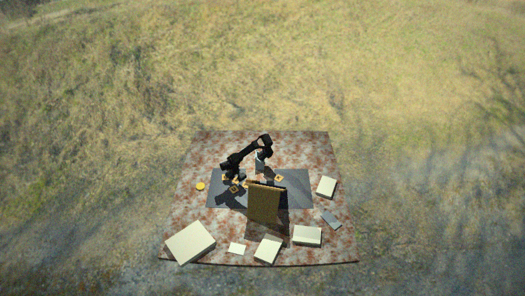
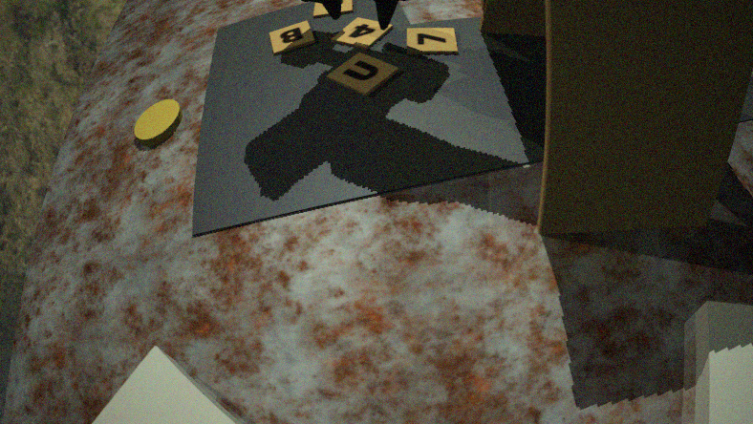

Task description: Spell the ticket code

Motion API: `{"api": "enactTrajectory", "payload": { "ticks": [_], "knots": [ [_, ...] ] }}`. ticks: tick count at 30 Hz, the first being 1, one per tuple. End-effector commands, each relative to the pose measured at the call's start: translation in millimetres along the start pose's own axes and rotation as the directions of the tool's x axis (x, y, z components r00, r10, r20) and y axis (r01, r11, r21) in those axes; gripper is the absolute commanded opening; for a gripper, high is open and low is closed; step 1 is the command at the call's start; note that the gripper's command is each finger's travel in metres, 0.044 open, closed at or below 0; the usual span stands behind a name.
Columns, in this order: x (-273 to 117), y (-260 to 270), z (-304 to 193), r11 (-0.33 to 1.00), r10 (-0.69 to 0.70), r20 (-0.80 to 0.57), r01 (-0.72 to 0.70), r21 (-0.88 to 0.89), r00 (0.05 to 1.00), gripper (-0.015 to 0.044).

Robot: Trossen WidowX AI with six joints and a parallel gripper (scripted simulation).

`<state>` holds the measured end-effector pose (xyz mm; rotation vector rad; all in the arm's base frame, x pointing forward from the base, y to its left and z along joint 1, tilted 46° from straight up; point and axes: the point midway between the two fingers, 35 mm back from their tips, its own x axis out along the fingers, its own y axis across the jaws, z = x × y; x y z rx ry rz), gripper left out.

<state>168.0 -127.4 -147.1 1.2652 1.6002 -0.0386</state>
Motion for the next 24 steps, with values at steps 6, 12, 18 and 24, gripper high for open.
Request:
{"api": "enactTrajectory", "payload": {
  "ticks": [6,12,18,24],
  "knots": [
    [13,1,0,1.000,0.003,-0.001,-0.003,0.003,1.000,0.0340],
    [19,1,-1,1.000,0.003,-0.002,-0.003,0.003,1.000,0.0340],
    [19,1,-1,1.000,0.003,-0.002,-0.003,0.003,1.000,0.0340],
    [19,1,-1,1.000,0.003,-0.002,-0.003,0.003,1.000,0.0340]
  ]
}}
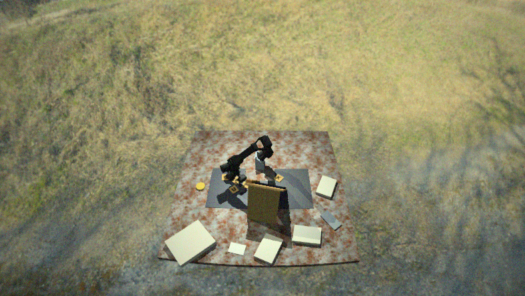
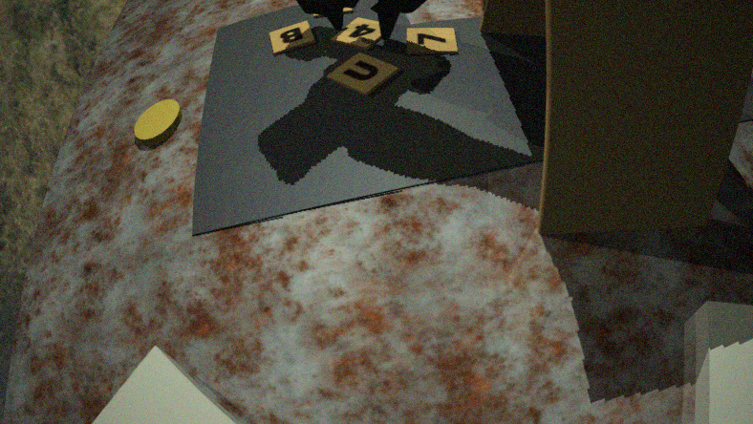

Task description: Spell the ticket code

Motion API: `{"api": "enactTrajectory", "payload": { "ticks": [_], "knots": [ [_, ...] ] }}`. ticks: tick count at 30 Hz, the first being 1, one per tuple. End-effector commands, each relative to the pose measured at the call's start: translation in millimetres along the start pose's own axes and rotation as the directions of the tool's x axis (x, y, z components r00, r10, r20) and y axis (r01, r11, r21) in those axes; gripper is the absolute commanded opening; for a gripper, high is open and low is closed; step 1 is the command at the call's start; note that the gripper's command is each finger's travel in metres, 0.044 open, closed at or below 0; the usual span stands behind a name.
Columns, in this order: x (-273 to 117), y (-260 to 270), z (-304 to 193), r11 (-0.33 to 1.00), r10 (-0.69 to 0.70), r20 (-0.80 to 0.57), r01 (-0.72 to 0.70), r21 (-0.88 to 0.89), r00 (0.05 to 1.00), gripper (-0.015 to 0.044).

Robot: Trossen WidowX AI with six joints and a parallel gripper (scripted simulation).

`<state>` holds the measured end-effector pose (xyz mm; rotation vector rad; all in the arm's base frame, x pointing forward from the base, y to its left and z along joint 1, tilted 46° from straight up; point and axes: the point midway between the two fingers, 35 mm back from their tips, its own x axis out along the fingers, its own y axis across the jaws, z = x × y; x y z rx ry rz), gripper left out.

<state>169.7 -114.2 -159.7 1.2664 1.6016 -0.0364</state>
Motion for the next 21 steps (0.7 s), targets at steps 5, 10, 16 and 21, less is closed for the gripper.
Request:
{"api": "enactTrajectory", "payload": {
  "ticks": [5,10,16,21],
  "knots": [
    [0.5,0.3,0.0,1.000,0.002,0.001,-0.002,0.003,1.000,0.0294],
    [0.5,0.3,0.0,1.000,0.002,0.001,-0.002,0.003,1.000,0.0260],
    [-2.1,0.0,0.0,1.000,0.002,0.001,-0.002,0.003,1.000,0.0181],
    [-5.1,0.1,-0.4,1.000,0.002,0.001,-0.002,0.003,1.000,0.0050]
  ]
}}
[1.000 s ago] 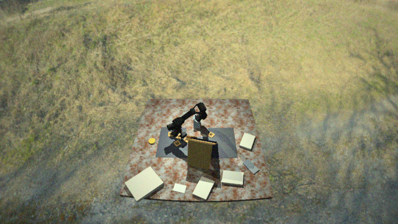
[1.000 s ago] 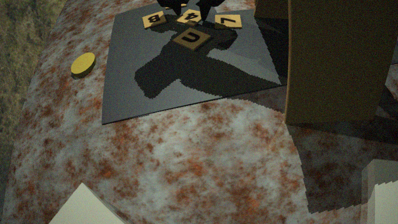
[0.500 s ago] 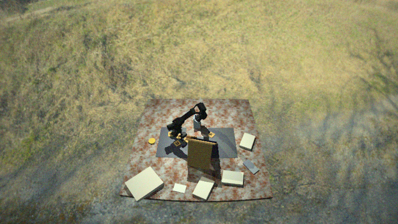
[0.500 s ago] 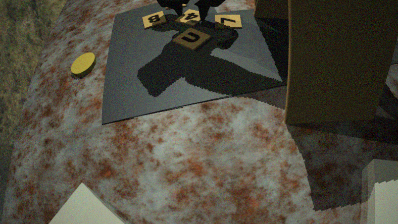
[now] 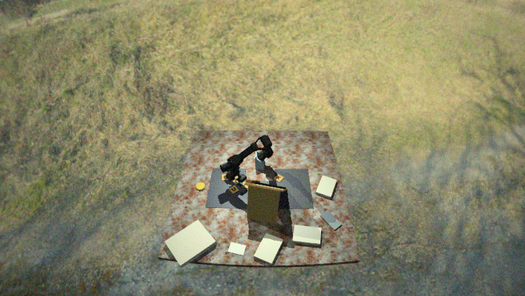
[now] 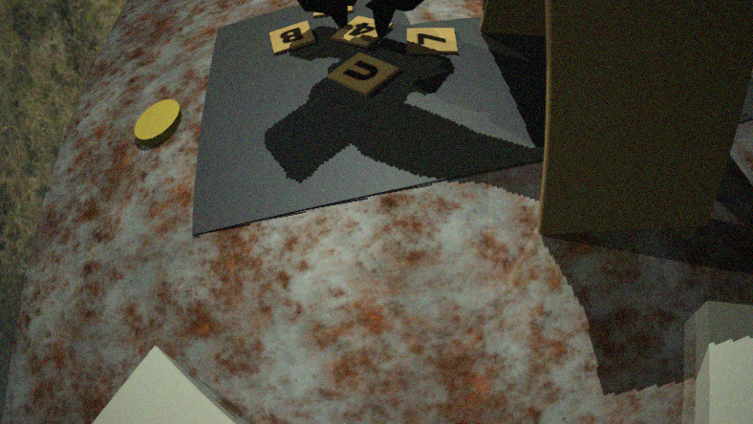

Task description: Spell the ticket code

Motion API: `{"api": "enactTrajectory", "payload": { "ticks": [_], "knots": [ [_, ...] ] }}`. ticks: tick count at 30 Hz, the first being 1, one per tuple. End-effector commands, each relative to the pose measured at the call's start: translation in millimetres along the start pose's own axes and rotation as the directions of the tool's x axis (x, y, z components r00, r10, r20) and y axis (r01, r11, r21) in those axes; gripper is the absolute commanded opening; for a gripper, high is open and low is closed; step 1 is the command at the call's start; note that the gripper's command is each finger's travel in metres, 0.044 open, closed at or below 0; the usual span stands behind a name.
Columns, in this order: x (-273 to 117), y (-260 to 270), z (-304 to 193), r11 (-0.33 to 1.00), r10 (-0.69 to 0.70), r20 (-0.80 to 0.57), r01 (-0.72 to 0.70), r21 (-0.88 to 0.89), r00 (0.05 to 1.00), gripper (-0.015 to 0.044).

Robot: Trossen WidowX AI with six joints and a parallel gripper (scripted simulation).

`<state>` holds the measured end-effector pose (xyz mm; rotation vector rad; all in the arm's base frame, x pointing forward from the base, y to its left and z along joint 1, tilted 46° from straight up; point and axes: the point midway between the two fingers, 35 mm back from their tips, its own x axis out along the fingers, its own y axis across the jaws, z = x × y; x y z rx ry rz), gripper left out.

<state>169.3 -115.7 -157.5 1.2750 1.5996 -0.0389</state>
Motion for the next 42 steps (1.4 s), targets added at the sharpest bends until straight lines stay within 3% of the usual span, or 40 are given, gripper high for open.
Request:
{"api": "enactTrajectory", "payload": {
  "ticks": [1,2,42],
  "knots": [
    [-3,0,0,1.000,-0.003,0.001,0.003,-0.003,1.000,0.0024],
    [-4,0,0,1.000,-0.003,0.001,0.003,-0.003,1.000,0.0000],
    [-28,1,-1,1.000,-0.004,0.001,0.004,-0.003,1.000,0.0000]
  ]
}}
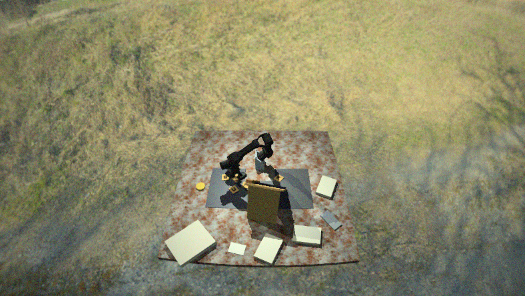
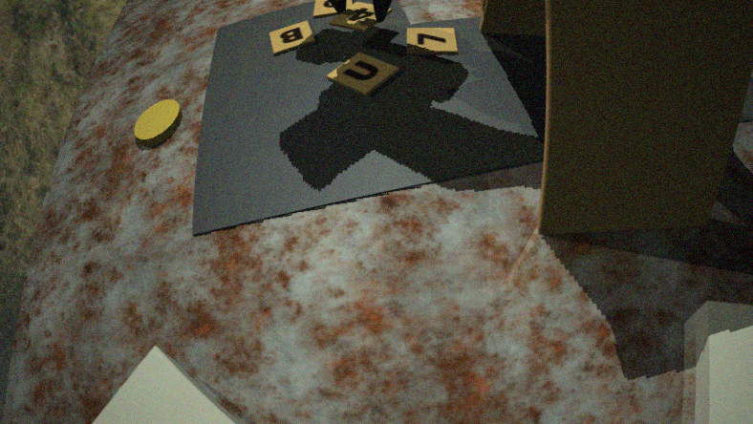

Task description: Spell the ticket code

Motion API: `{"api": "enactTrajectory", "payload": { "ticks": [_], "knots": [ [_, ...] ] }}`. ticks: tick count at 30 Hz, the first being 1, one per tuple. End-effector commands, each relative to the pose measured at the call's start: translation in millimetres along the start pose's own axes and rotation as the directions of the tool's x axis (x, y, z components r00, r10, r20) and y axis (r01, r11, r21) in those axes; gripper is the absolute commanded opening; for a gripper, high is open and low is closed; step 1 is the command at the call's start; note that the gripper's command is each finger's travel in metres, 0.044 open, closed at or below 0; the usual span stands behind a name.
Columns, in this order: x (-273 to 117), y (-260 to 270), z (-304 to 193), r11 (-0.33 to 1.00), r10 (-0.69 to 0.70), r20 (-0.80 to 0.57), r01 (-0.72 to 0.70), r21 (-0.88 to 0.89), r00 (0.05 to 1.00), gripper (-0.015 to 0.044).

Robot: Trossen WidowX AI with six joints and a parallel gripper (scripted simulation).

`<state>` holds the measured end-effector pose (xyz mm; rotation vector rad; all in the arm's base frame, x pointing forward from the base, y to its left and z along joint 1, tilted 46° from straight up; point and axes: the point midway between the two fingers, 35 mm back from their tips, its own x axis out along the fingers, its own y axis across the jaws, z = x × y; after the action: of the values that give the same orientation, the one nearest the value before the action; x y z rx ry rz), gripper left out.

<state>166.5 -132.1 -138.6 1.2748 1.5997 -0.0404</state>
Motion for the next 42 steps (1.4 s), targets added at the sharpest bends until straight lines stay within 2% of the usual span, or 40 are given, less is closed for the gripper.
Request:
{"api": "enactTrajectory", "payload": {
  "ticks": [1,23,42],
  "knots": [
    [-3,0,0,1.000,-0.003,0.000,0.003,-0.004,1.000,0.0000],
    [-44,5,29,0.985,-0.149,0.140,0.135,0.107,0.979,0.0000],
    [-104,27,58,0.951,-0.291,0.324,0.235,0.201,0.900,0.0000]
  ]
}}
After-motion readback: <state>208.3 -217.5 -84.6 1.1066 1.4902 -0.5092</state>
